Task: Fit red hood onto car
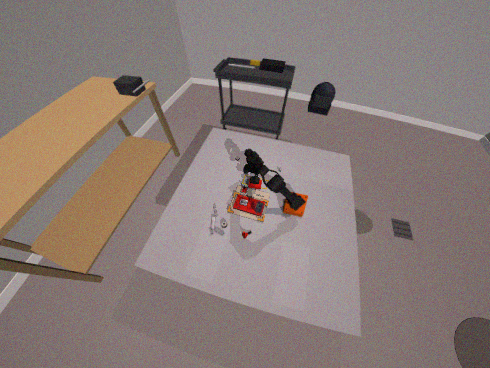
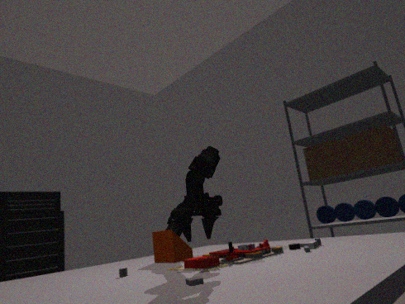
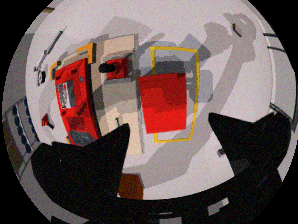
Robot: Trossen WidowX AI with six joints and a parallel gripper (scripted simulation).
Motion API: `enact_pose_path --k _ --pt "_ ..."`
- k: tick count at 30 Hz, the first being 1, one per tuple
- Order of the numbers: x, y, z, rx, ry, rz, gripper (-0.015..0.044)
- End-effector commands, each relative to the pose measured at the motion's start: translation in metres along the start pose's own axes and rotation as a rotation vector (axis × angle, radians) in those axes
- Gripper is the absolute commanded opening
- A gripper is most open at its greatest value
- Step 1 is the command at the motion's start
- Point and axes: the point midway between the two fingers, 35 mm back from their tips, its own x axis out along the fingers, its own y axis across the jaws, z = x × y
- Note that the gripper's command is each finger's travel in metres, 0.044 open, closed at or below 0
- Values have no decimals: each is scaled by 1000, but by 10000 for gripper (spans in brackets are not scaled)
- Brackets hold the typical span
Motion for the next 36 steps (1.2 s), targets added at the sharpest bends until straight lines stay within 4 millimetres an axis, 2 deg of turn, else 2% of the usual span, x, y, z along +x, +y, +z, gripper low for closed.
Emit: enact_pose_path --k 1,36 --pt "0 0 0 21 -13 20 440" --pt "25 -1 0 20 -13 21 440"
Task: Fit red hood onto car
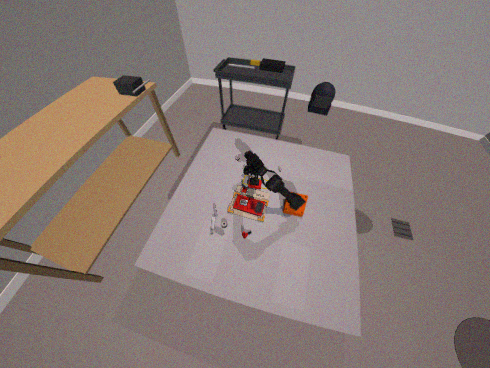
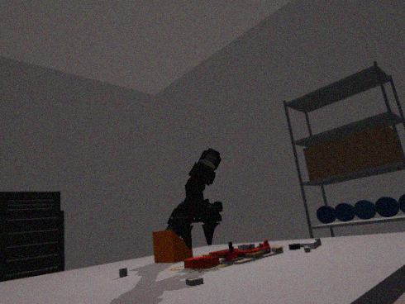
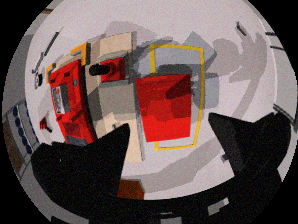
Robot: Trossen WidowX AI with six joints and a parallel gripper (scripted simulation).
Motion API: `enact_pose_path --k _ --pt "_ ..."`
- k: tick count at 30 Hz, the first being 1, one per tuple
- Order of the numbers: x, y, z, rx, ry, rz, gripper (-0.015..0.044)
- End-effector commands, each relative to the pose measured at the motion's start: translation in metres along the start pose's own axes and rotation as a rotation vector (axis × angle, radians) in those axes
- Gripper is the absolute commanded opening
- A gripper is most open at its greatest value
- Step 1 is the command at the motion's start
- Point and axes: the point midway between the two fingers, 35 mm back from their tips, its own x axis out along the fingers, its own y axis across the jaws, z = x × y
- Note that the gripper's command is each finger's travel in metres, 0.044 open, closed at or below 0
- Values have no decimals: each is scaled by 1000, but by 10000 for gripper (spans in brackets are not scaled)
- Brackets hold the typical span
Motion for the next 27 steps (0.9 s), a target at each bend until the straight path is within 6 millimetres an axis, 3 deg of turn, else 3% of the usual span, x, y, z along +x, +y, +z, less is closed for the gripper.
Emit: enact_pose_path --k 1,27 --pt "3 0 0 7 -4 3 440" --pt "23 0 -1 6 -4 4 440"
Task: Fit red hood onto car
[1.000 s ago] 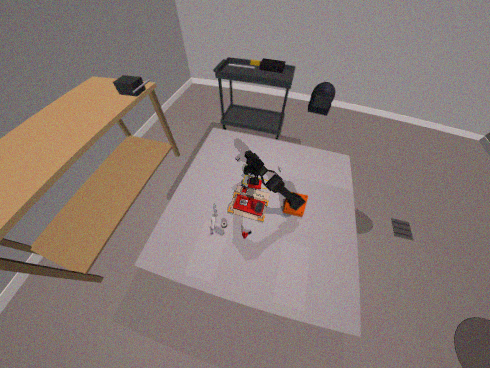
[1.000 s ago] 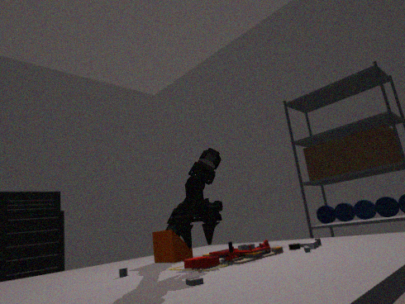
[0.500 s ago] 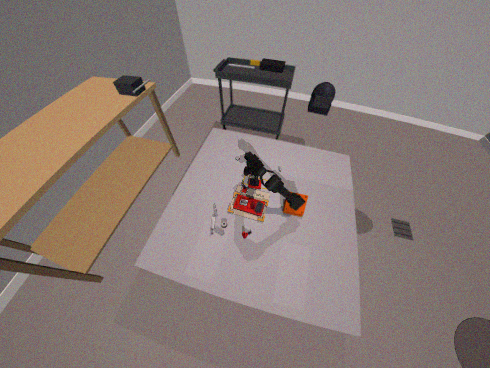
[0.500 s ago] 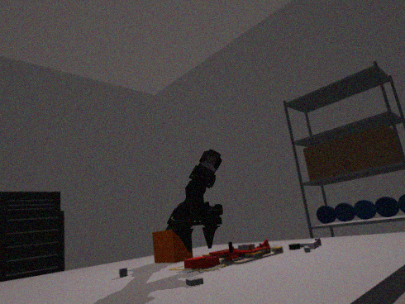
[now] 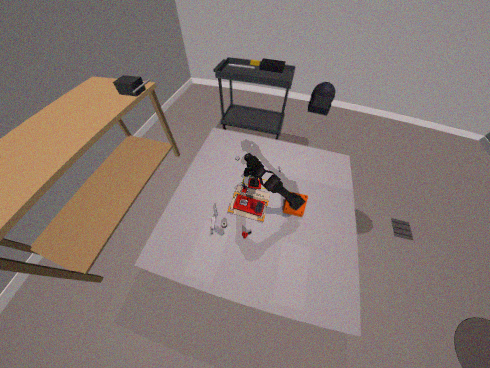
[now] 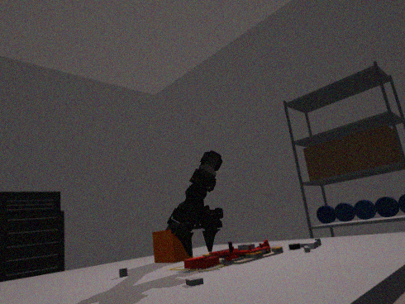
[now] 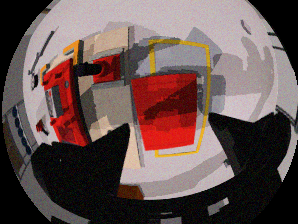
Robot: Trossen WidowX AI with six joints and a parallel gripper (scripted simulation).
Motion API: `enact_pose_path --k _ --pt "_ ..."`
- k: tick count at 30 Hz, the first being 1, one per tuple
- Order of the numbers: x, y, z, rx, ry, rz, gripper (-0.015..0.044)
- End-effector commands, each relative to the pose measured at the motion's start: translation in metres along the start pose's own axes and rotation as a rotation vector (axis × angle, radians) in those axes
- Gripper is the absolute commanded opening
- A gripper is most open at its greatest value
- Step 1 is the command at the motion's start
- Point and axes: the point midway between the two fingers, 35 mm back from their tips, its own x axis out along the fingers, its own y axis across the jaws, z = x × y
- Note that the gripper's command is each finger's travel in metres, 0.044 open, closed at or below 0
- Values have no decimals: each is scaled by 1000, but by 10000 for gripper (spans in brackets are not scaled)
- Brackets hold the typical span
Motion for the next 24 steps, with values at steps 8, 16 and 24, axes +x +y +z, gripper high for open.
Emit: enact_pose_path --k 8,16,24 --pt "7 1 -1 7 -3 4 440" --pt "11 1 0 7 -3 4 440" --pt "15 1 0 7 -3 4 440"
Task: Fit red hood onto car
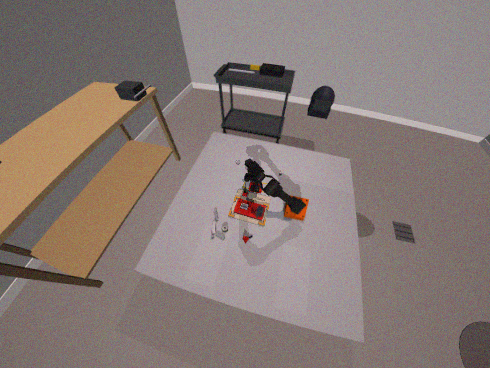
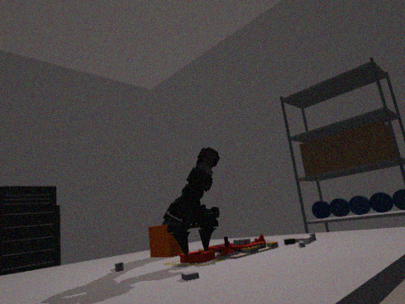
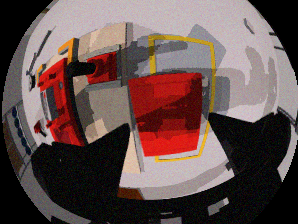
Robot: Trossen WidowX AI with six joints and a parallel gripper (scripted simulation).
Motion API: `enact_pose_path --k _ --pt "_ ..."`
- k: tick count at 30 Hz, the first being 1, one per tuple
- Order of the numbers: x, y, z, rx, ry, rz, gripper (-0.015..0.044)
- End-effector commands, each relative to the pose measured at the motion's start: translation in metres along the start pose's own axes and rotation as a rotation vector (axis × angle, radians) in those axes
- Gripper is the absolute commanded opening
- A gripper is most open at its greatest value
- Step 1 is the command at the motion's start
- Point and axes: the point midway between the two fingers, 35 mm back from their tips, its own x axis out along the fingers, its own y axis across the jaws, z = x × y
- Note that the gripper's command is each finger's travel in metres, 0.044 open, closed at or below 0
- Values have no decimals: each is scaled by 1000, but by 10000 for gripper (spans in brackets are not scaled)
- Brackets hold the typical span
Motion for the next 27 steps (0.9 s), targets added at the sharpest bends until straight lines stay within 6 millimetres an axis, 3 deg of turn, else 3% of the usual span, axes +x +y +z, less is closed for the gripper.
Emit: enact_pose_path --k 1,26,27 --pt "2 0 1 6 -4 3 440" --pt "14 1 0 6 -4 4 440" --pt "13 0 0 0 0 1 414"
